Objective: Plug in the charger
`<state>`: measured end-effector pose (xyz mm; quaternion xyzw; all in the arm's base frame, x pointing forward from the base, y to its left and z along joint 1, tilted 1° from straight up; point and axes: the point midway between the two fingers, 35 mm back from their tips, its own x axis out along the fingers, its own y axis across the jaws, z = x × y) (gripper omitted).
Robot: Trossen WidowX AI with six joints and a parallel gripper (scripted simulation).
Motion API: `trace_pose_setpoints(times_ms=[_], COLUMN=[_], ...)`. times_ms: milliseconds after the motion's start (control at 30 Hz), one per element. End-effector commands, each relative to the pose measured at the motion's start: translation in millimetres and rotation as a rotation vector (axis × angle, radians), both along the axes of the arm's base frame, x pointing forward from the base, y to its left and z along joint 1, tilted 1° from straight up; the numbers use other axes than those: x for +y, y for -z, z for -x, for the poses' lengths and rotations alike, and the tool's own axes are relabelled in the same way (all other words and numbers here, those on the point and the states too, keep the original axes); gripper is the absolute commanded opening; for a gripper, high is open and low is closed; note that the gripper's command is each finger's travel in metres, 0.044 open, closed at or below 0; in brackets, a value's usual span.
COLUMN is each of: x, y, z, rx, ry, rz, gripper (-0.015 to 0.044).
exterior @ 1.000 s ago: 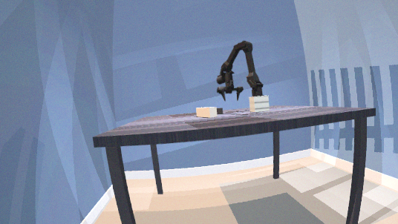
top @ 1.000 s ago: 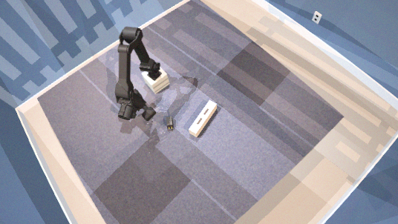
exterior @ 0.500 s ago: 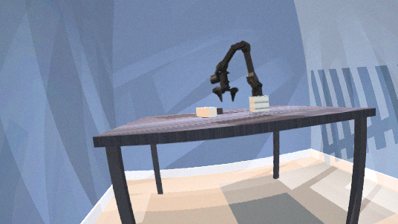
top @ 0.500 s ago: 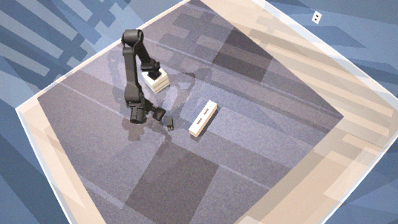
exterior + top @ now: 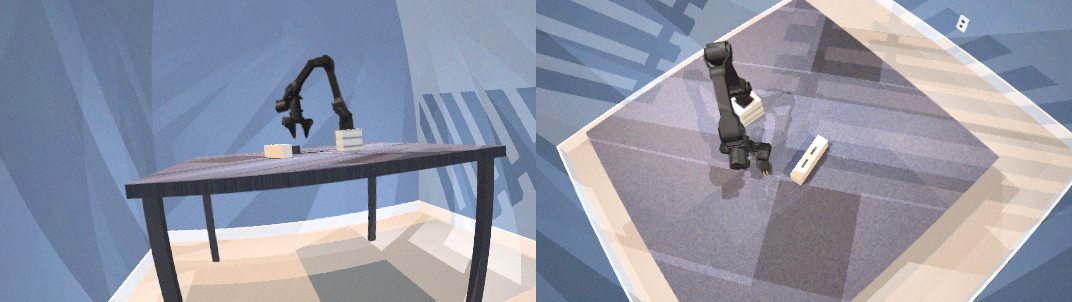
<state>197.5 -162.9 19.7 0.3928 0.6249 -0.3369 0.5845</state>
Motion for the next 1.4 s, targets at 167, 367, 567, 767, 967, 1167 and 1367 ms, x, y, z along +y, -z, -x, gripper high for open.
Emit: trace_pose_setpoints(times_ms=[167, 367, 567, 767, 967, 1167, 1367], x=[10.7, 18.4, 21.5, 21.2, 20.6, 20.1, 19.4], y=[1.9, 2.7, 3.0, 8.2, 17.9, 23.4, 33.4], z=[-23.5, -37.8, -43.3, -43.5, -43.7, -44.2, -44.9], rx=[0.000, 0.001, 0.001, 0.001, 0.001, 0.001, 0.001], ry=[-0.197, -0.327, -0.378, -0.378, -0.378, -0.378, -0.378], rz=[0.041, 0.069, 0.081, 0.081, 0.081, 0.081, 0.081], gripper=[0.0440, 0.0440, 0.0440, 0.0440, 0.0440, 0.0440, 0.0440])
